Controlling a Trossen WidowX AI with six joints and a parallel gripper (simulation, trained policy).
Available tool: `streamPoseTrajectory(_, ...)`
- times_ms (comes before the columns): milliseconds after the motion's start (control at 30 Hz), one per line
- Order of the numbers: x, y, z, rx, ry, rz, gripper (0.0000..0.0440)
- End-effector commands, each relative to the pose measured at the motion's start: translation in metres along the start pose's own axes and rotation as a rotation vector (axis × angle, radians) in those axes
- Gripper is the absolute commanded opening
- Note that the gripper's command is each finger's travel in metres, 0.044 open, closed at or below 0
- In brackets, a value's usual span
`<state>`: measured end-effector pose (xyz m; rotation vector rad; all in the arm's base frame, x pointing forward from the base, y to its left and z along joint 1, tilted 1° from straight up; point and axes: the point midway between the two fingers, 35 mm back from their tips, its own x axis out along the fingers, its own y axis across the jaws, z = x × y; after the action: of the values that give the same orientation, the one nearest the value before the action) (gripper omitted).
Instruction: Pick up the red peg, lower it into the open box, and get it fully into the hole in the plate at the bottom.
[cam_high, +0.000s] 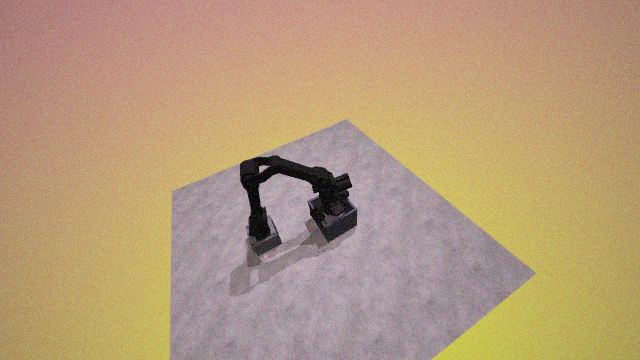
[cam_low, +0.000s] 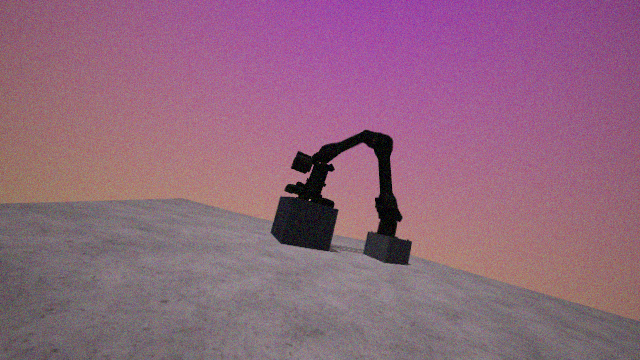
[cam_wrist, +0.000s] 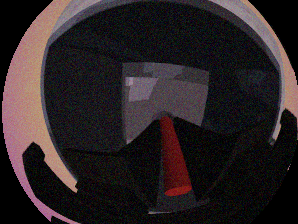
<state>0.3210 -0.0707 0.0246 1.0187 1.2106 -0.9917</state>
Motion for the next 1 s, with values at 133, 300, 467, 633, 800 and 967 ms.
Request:
streamPoseTrajectory(133, 0.011, 0.001, -0.002, -0.02, 0.033, -0.024, 0.0117)
streamPoseTrajectory(300, 0.01, 0.001, 0.002, -0.026, 0.058, -0.036, 0.0131)
streamPoseTrajectory(467, 0.002, 0.007, 0.005, -0.026, 0.112, -0.011, 0.0174)
streamPoseTrajectory(633, -0.002, 0.008, 0.008, -0.016, 0.166, 0.007, 0.0183)
streamPoseTrajectory(800, -0.007, 0.01, 0.011, -0.009, 0.207, 0.019, 0.0204)
streamPoseTrajectory(967, -0.012, 0.011, 0.015, 0.001, 0.236, 0.031, 0.0223)
